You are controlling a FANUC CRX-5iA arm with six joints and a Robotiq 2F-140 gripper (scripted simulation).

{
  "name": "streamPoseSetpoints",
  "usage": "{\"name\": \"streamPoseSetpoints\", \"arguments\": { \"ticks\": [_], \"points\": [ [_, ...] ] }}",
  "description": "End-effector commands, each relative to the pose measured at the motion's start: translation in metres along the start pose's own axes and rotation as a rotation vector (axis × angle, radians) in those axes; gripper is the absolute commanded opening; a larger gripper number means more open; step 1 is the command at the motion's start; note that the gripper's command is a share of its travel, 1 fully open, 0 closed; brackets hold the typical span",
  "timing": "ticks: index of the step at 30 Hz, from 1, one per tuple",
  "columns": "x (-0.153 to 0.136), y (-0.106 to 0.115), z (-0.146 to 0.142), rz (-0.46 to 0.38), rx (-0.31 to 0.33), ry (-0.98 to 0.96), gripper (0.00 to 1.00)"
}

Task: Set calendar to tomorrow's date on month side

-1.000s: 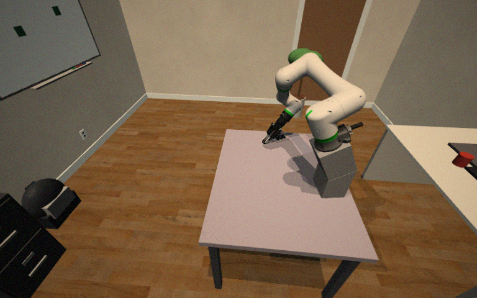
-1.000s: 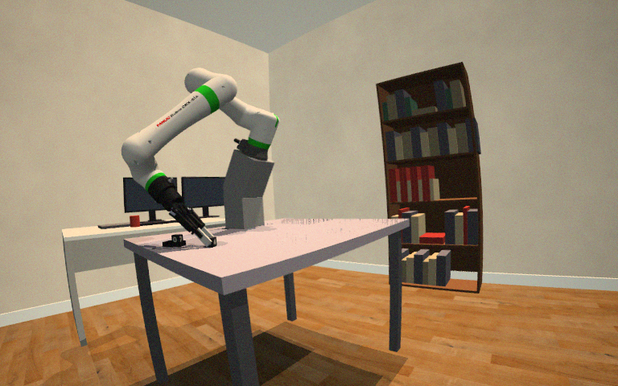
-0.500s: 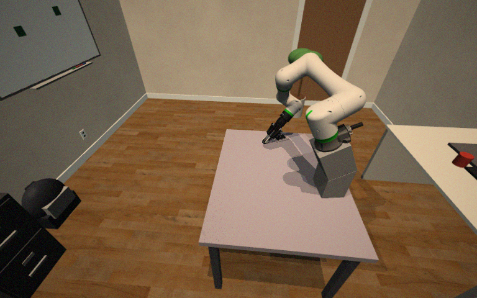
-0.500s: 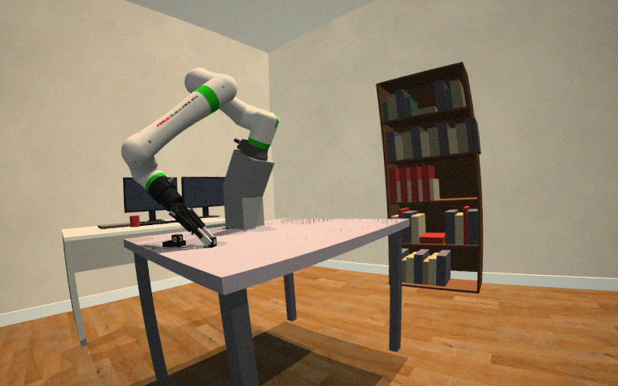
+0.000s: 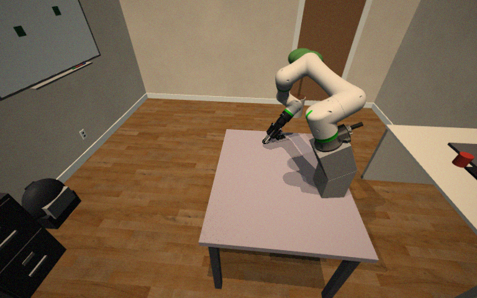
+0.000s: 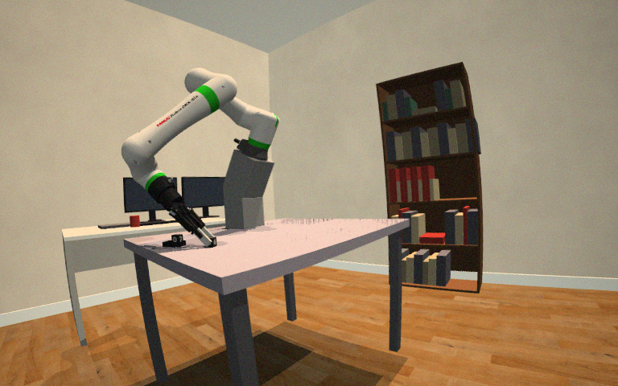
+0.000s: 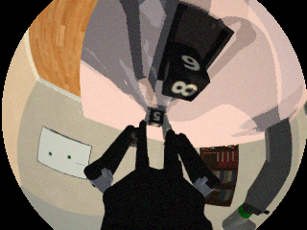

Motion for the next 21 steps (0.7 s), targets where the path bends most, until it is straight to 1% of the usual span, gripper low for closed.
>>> {"name": "streamPoseSetpoints", "arguments": {
  "ticks": [1, 2, 4, 5, 10, 11, 21],
  "points": [
    [0.0, 0.0002, -0.0001, 0.0, 0.0, 0.0, 0.3],
    [0.0, 0.0002, -0.0001, 0.0, 0.0, 0.0, 0.32],
    [0.0, 0.0002, -0.0001, 0.0, 0.0, 0.0, 0.32],
    [0.0, 0.0002, -0.0001, 0.0, 0.0, 0.0, 0.34],
    [0.0, 0.0002, -0.0001, 0.0, 0.0, 0.0, 0.36],
    [0.0, 0.0002, -0.0001, 0.0, 0.0, 0.0, 0.47],
    [0.0, 0.0002, -0.0001, 0.0, 0.0, 0.0, 0.47]
  ]
}}
Point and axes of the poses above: the point where the finger pads meet when closed, its own y axis back along the fingers, its own z axis across the jaws, x = y × z, the point moved 9 cm from there along y, back along the fingers, and after that the axes turned 5 degrees about -y, right-handed, at the moved point
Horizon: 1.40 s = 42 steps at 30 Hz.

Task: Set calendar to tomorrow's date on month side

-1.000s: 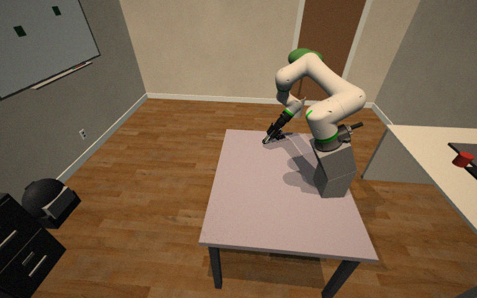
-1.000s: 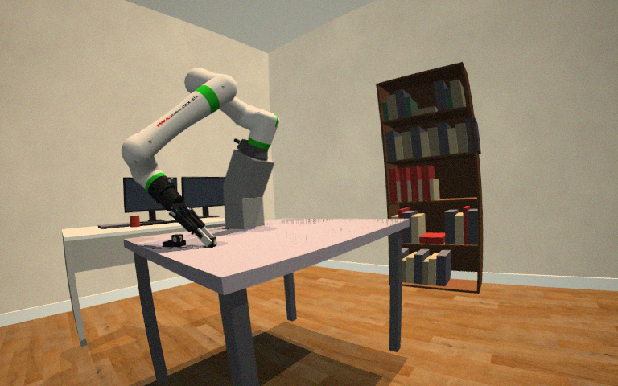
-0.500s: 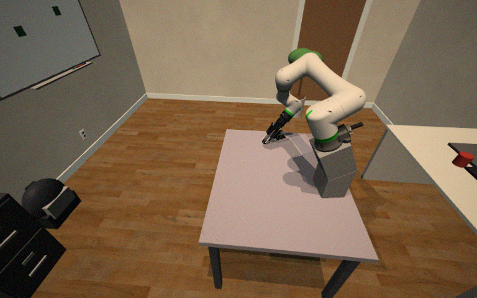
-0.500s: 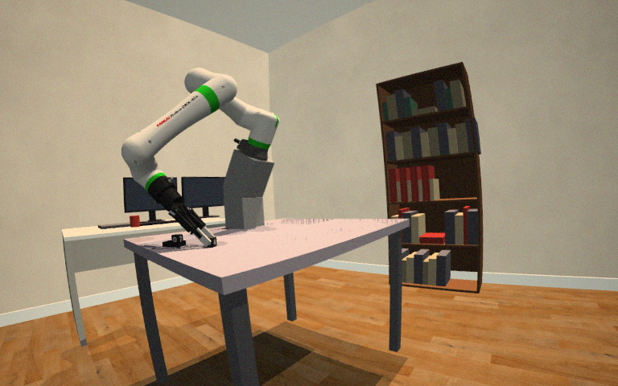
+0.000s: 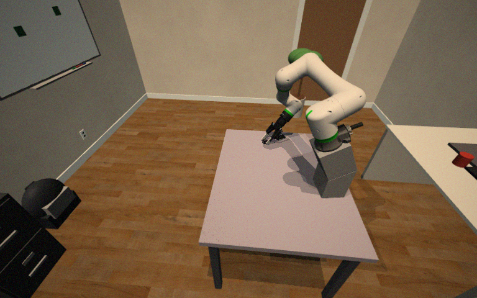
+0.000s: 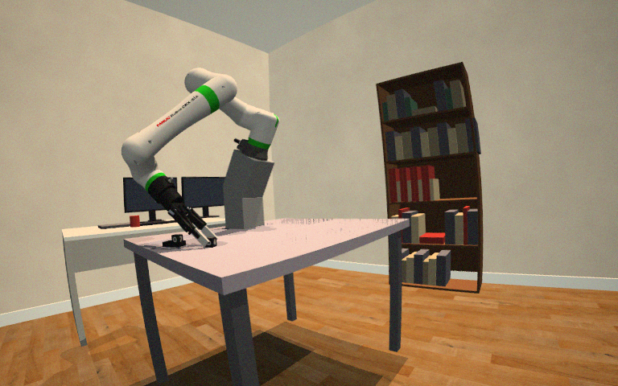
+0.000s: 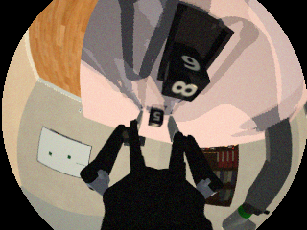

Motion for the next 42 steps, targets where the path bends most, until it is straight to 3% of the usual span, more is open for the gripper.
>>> {"name": "streamPoseSetpoints", "arguments": {
  "ticks": [1, 16, 42],
  "points": [
    [0.0, 0.0, 0.0, 0.0, 0.0, 0.0, 0.47],
    [-0.004, 0.004, 0.0, 0.0, 0.0, 0.0, 0.47],
    [-0.048, 0.049, 0.004, 0.0, 0.0, 0.0, 0.47]
  ]
}}
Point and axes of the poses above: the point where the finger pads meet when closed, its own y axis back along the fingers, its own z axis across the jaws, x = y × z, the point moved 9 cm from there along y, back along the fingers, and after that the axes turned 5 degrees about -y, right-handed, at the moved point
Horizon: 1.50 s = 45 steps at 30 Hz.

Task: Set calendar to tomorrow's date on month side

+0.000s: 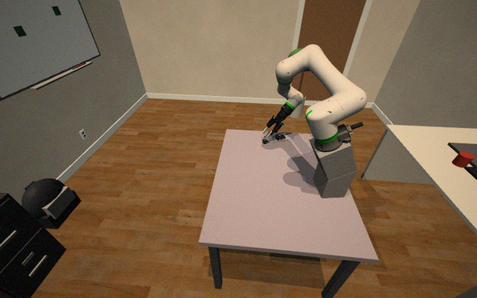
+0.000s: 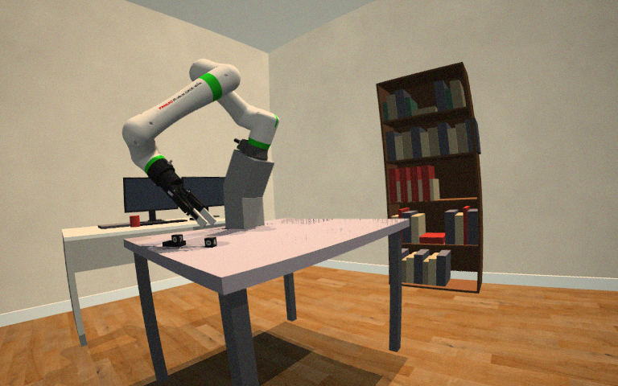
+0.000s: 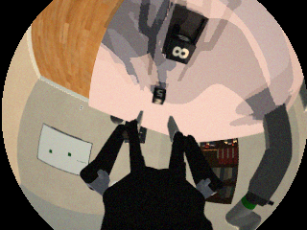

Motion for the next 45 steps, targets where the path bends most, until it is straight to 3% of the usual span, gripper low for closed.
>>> {"name": "streamPoseSetpoints", "arguments": {
  "ticks": [1, 9, 18, 26, 34, 42, 45],
  "points": [
    [-0.003, 0.004, 0.0, 0.0, 0.0, 0.0, 0.47],
    [-0.005, 0.003, 0.0, 0.016, 0.001, -0.001, 0.47],
    [-0.03, 0.0, 0.002, 0.255, 0.022, 0.0, 0.47],
    [-0.035, -0.001, 0.003, 0.278, 0.023, -0.002, 0.47],
    [-0.056, -0.01, 0.005, 0.5, 0.041, -0.003, 0.47],
    [-0.062, -0.012, 0.006, 0.528, 0.045, -0.001, 0.47],
    [-0.064, -0.016, 0.008, 0.584, 0.041, -0.011, 0.47]
  ]
}}
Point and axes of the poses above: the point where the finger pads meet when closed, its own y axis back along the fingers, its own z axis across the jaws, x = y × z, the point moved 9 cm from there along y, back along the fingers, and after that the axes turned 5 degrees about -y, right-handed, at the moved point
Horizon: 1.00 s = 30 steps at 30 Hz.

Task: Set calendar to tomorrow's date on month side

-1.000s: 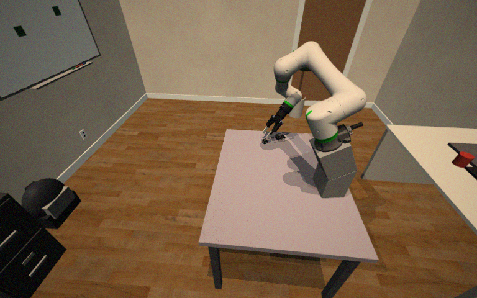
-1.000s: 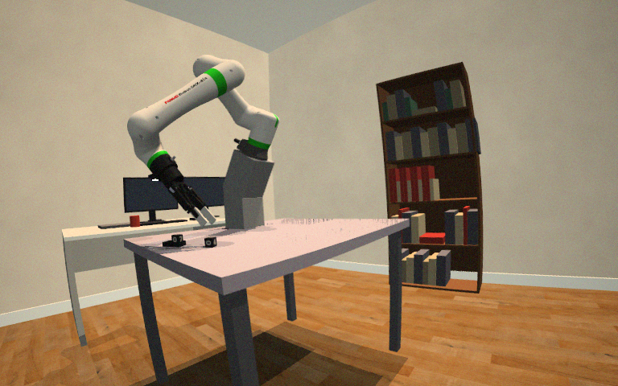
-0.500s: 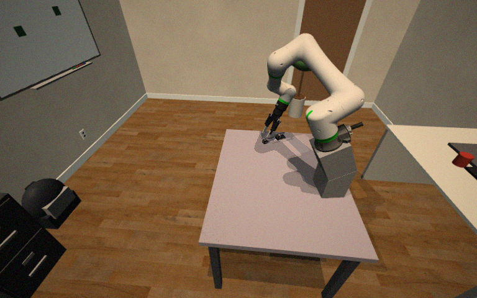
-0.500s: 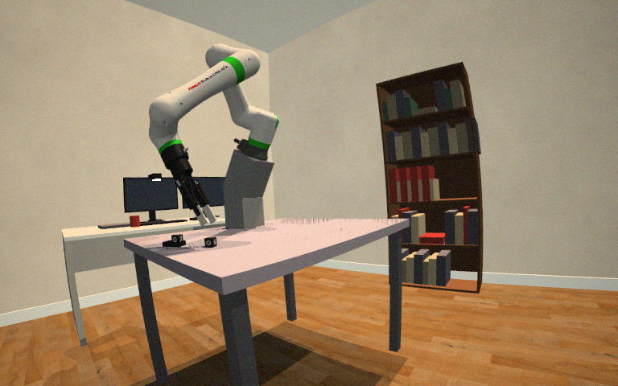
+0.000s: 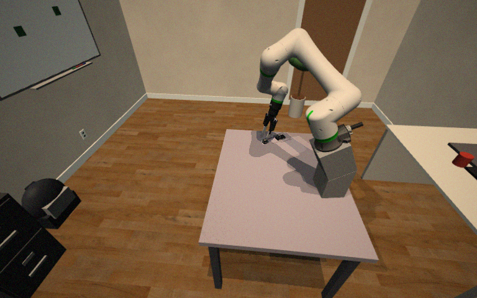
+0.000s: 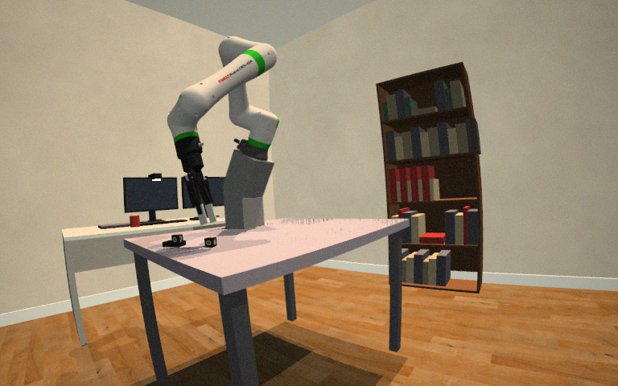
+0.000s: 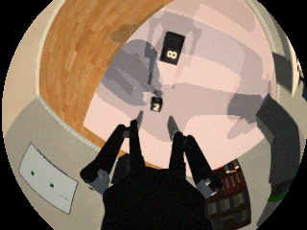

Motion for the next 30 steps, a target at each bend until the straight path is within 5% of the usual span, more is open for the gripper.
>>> {"name": "streamPoseSetpoints", "arguments": {
  "ticks": [1, 6, 12, 13, 30],
  "points": [
    [-0.006, -0.003, 0.003, 0.088, -0.007, -0.01, 0.47],
    [-0.023, -0.003, 0.003, 0.233, 0.016, -0.005, 0.47],
    [-0.03, -0.003, 0.002, 0.255, 0.024, -0.001, 0.47],
    [-0.03, -0.003, 0.002, 0.255, 0.024, -0.001, 1.0],
    [-0.03, -0.003, 0.002, 0.255, 0.024, -0.001, 1.0]
  ]
}}
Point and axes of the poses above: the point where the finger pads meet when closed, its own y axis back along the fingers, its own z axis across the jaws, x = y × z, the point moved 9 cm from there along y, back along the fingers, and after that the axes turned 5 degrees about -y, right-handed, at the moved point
